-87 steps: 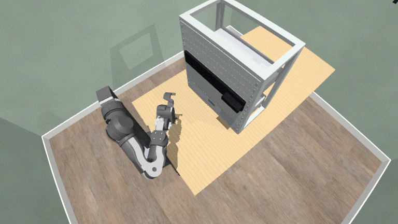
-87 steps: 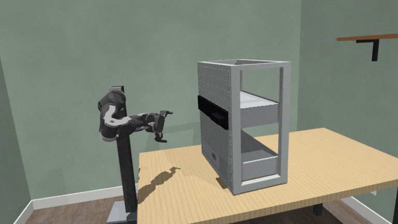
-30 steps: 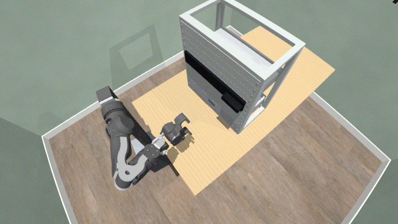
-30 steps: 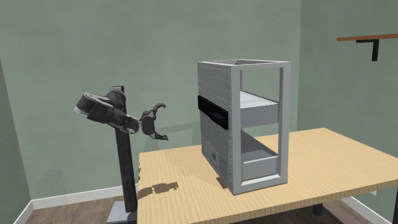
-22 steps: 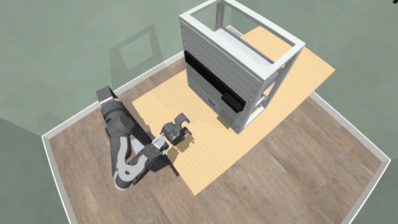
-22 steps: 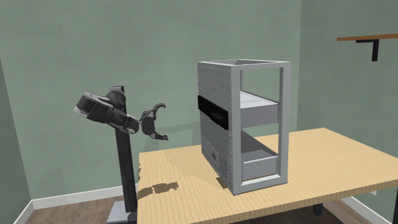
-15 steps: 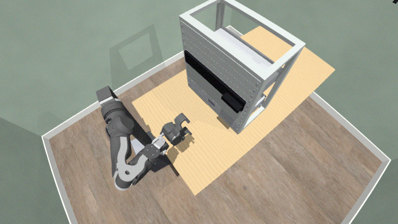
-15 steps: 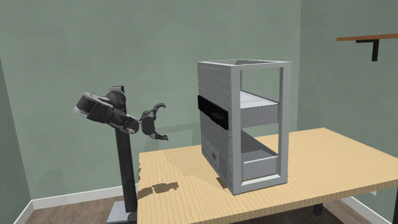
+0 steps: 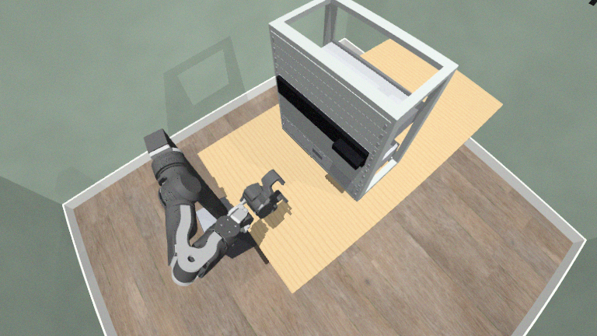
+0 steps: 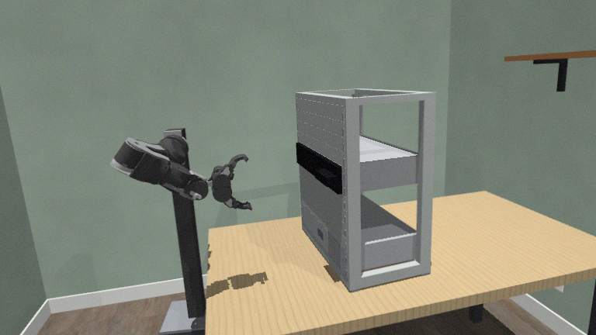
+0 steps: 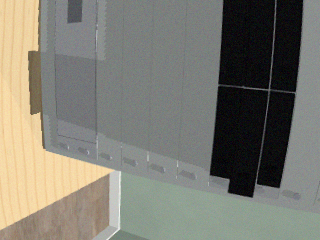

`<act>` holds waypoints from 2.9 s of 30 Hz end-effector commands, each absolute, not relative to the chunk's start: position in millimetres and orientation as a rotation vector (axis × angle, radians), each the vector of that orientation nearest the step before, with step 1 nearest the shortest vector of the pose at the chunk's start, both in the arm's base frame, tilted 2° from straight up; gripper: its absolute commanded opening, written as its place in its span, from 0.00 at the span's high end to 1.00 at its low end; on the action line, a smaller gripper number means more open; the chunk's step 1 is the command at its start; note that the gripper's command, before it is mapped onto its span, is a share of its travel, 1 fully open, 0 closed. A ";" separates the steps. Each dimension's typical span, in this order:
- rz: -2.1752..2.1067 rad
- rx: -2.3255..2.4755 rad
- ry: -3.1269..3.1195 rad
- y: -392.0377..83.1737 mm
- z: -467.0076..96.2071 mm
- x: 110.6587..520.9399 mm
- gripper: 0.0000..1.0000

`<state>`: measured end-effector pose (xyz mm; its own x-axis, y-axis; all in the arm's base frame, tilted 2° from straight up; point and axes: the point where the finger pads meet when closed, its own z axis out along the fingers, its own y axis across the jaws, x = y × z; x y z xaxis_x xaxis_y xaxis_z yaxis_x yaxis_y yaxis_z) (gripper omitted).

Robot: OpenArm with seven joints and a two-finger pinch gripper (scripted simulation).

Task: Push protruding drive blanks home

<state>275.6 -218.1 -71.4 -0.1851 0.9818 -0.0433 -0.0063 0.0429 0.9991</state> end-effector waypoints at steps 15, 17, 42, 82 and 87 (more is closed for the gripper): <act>1.308 1.087 1.359 -216.7 -61.6 295.4 0.00; 1.309 1.087 1.359 -216.3 -60.1 298.2 0.00; 1.311 1.087 1.359 -205.9 -24.2 364.9 0.00; 1.312 1.085 1.360 -203.6 -17.7 376.0 0.00; 1.312 1.085 1.360 -203.6 -17.7 376.0 0.00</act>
